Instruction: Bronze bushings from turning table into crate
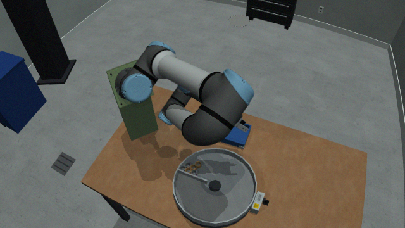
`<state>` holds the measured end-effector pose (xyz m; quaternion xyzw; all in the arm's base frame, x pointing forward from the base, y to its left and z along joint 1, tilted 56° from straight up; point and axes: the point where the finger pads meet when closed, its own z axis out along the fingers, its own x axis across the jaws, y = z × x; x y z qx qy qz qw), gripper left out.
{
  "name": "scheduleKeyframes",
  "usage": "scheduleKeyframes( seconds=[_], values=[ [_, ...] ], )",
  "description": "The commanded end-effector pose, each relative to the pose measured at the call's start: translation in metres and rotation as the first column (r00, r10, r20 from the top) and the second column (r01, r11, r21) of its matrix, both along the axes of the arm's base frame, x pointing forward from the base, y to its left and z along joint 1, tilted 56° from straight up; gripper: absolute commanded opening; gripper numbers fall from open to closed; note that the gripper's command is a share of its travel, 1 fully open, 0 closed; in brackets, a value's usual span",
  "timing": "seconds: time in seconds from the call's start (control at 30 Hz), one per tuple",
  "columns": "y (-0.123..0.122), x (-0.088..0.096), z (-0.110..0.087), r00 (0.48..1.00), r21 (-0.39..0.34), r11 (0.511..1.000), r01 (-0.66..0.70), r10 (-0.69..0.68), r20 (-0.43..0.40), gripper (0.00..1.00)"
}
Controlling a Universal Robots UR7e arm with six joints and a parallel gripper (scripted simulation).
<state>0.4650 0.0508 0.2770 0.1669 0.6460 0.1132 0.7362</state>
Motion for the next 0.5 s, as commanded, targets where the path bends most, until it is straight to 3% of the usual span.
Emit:
scheduleKeyframes(
  seconds=[0.0,0.17,0.33,0.47],
  values=[
    [0.0004,-0.0005,0.0002,1.000,-0.023,1.000,0.000,-0.001,-0.026,1.00],
    [0.0004,-0.0005,0.0002,1.000,-0.023,1.000,0.000,-0.001,-0.026,1.00],
    [0.0026,-0.0084,-0.0061,0.983,-0.211,0.977,-0.017,-0.022,-0.181,1.00],
    [0.0026,-0.0084,-0.0061,0.983,-0.211,0.977,-0.017,-0.022,-0.181,1.00]
  ],
)
